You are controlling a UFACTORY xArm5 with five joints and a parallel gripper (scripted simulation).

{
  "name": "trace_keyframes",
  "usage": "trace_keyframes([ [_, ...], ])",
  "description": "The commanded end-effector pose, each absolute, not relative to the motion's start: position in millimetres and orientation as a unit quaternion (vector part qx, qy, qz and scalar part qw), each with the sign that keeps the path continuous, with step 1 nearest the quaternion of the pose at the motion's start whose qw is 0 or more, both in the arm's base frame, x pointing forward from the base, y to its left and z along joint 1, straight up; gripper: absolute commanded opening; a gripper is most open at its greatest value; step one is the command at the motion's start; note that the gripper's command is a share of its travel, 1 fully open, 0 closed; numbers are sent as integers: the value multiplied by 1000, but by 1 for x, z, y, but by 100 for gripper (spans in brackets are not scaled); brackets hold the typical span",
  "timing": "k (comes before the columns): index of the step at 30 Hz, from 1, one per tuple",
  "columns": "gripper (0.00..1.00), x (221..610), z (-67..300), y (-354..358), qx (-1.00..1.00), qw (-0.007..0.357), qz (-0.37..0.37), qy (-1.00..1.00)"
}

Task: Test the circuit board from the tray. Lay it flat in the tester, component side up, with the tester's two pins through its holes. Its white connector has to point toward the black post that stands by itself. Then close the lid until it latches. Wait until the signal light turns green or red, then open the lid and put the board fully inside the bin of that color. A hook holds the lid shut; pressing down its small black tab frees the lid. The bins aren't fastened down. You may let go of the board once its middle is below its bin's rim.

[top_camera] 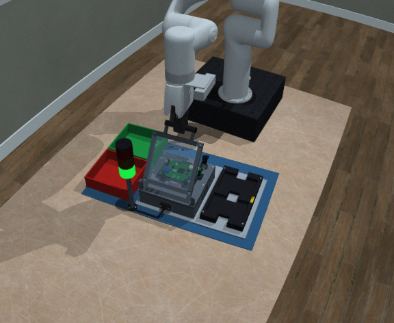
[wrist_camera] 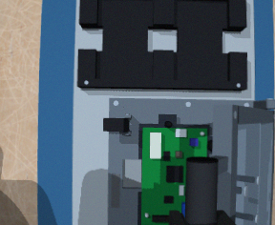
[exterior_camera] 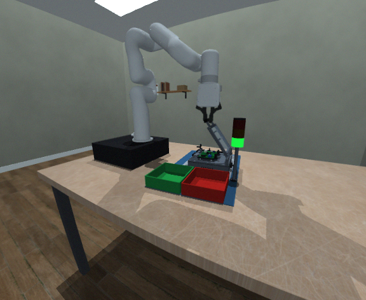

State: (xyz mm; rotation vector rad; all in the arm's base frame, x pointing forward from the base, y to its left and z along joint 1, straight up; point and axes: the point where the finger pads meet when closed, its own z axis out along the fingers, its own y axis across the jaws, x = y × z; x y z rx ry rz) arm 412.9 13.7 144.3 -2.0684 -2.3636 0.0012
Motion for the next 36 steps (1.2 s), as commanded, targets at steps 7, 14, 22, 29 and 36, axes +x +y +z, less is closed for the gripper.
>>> trace_keyframes([
  [7,0,436,161,17,-659,-1,-1,-753],
  [14,0,437,161,17,-659,-1,-1,-753],
  [22,28,437,161,17,-659,-1,-1,-753],
  [29,28,437,161,17,-659,-1,-1,-753],
  [36,28,437,161,17,-659,-1,-1,-753],
])
